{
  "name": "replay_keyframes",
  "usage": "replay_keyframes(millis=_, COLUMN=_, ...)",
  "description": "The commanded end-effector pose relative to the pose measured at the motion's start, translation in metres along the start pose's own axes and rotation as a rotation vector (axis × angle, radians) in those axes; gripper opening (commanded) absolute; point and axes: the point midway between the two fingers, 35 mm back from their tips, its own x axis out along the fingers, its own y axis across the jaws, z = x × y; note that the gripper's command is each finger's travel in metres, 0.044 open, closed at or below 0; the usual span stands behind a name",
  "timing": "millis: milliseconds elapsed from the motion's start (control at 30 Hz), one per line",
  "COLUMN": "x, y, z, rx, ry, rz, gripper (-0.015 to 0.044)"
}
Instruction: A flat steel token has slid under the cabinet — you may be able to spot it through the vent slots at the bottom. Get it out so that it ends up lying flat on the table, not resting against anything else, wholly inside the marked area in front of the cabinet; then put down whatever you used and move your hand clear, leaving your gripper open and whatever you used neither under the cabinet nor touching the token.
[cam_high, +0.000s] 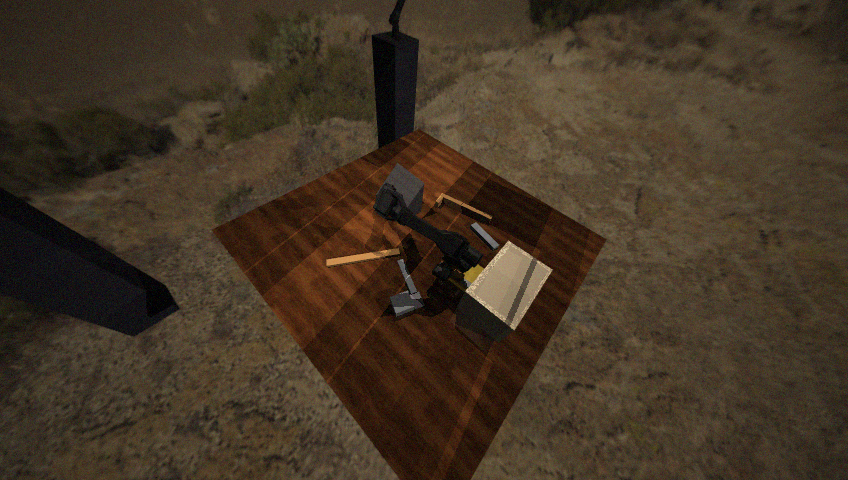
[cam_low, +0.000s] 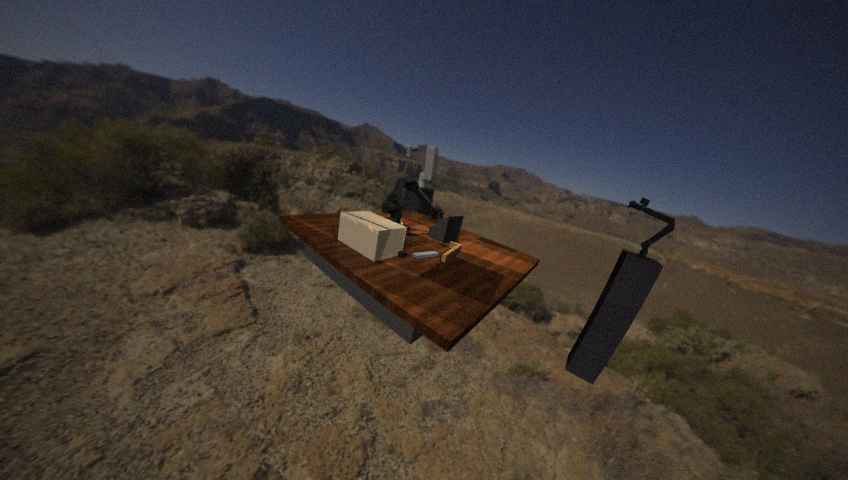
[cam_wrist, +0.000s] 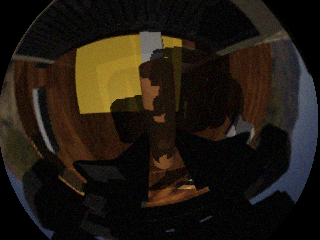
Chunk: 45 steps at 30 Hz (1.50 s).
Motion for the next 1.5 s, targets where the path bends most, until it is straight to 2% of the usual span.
replay_keyframes(millis=0, x=0.001, y=0.003, z=-0.003, rx=-0.007, ry=0.003, rz=0.006, gripper=0.0)
replay_keyframes(millis=1467, x=0.001, y=0.0, z=-0.044, rx=-0.009, ry=0.005, rz=0.006, gripper=0.0)
